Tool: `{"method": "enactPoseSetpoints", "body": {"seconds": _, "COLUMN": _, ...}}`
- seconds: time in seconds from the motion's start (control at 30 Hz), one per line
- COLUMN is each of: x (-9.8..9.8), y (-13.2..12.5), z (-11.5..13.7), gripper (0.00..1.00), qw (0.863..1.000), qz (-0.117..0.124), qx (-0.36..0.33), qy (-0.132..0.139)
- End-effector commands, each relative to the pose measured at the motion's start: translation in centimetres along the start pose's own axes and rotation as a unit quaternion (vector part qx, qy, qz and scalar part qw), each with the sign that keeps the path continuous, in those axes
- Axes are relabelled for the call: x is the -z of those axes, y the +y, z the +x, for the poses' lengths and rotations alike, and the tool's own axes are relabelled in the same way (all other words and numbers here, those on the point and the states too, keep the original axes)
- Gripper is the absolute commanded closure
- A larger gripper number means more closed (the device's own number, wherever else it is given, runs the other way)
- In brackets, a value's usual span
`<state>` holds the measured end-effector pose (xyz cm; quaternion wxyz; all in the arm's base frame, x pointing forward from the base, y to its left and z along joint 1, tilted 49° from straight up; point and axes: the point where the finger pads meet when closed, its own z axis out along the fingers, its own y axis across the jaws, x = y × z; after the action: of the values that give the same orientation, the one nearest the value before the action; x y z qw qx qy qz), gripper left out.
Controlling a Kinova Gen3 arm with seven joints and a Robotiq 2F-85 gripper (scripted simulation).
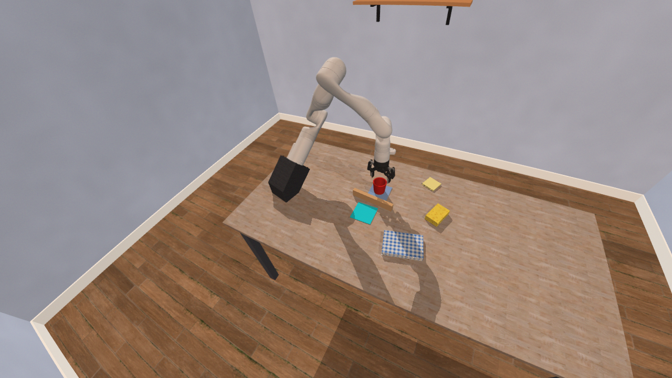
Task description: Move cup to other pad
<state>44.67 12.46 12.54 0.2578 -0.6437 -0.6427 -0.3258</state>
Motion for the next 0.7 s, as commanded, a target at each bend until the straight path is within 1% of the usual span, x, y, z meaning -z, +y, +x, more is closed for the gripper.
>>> {"method": "enactPoseSetpoints", "body": {"seconds": 0.0, "x": -1.2, "y": -0.3, "z": 0.3, "gripper": 0.00, "qw": 1.000, "qz": 0.005, "qx": 0.003, "qy": 0.001}}
{"method": "enactPoseSetpoints", "body": {"seconds": 0.2, "x": -3.3, "y": -0.3, "z": 0.3, "gripper": 0.00, "qw": 1.000, "qz": 0.005, "qx": 0.003, "qy": 0.001}}
{"method": "enactPoseSetpoints", "body": {"seconds": 0.27, "x": -3.3, "y": -0.3, "z": 0.3, "gripper": 0.00, "qw": 1.000, "qz": 0.005, "qx": 0.003, "qy": 0.001}}
{"method": "enactPoseSetpoints", "body": {"seconds": 0.47, "x": -5.0, "y": -0.3, "z": 0.3, "gripper": 0.00, "qw": 1.000, "qz": 0.005, "qx": 0.003, "qy": 0.001}}
{"method": "enactPoseSetpoints", "body": {"seconds": 0.67, "x": -5.7, "y": -0.3, "z": 0.3, "gripper": 0.00, "qw": 1.000, "qz": 0.005, "qx": 0.003, "qy": 0.001}}
